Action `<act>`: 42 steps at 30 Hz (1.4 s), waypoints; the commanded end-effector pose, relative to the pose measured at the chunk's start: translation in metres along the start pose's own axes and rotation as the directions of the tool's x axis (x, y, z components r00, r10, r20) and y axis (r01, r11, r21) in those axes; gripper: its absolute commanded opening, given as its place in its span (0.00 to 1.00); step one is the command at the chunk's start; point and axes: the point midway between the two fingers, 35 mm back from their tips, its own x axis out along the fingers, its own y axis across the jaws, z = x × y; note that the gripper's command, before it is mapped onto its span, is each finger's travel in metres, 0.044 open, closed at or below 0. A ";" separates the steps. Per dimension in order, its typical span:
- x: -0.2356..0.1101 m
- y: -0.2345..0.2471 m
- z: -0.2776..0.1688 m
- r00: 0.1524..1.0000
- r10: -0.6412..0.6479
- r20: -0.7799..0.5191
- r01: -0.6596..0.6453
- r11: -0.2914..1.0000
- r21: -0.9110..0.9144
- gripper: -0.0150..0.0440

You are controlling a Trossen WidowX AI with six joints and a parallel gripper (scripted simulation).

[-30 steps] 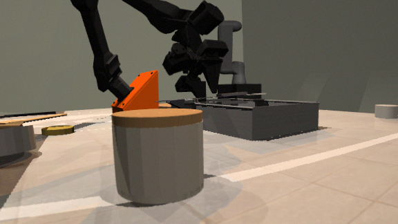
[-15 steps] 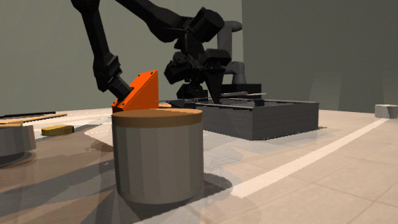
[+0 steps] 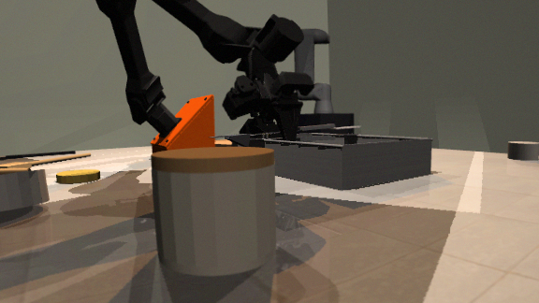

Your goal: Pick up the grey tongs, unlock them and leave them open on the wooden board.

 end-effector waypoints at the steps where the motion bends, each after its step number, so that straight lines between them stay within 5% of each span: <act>1: 0.000 0.000 0.000 1.000 0.000 0.000 0.000 1.000 0.001 0.44; 11: 0.000 0.000 0.000 1.000 0.000 0.000 0.000 1.000 0.001 0.33; 19: -0.010 0.008 -0.001 1.000 -0.002 -0.003 0.002 1.000 0.000 0.00; 25: -0.064 0.038 -0.001 1.000 -0.006 -0.007 0.005 1.000 -0.007 0.00; 42: -0.065 0.040 -0.003 0.999 -0.045 -0.014 0.045 0.999 -0.011 0.00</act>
